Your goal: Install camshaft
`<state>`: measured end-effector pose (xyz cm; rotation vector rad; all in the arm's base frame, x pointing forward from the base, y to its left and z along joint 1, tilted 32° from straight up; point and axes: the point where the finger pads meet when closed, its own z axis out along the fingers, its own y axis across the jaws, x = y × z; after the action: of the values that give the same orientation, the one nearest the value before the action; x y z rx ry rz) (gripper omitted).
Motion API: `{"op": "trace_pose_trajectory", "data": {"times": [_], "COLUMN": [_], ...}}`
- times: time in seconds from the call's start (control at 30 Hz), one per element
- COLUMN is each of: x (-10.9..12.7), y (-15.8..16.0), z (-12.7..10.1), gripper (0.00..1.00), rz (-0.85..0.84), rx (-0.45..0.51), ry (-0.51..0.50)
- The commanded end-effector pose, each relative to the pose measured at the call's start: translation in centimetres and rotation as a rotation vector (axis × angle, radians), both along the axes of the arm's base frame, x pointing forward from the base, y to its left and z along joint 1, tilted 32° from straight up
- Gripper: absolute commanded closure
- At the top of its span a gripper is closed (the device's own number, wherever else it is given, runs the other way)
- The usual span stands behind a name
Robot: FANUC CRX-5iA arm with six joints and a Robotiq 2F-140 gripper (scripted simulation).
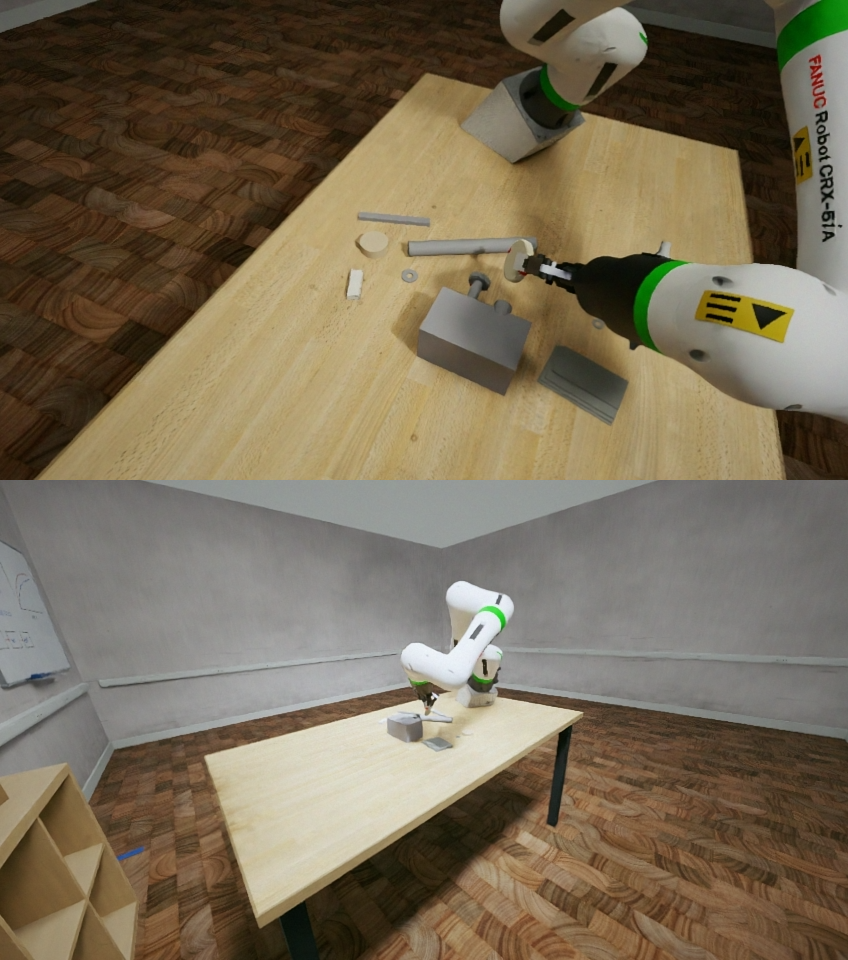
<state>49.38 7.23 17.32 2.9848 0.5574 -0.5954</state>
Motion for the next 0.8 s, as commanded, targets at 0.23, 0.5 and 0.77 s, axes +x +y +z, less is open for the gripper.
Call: {"op": "trace_pose_trajectory", "data": {"times": [0.23, 0.5, 0.77], "x": [-0.1, -1.5, -3.2], "y": [0.0, 0.1, 0.2], "z": [0.1, 0.4, 0.6], "gripper": [0.86, 0.86, 0.86], "rz": [-0.049, -0.405, -0.631], "rx": [-0.007, -0.055, -0.081], "ry": [-0.021, -0.165, -0.242]}}
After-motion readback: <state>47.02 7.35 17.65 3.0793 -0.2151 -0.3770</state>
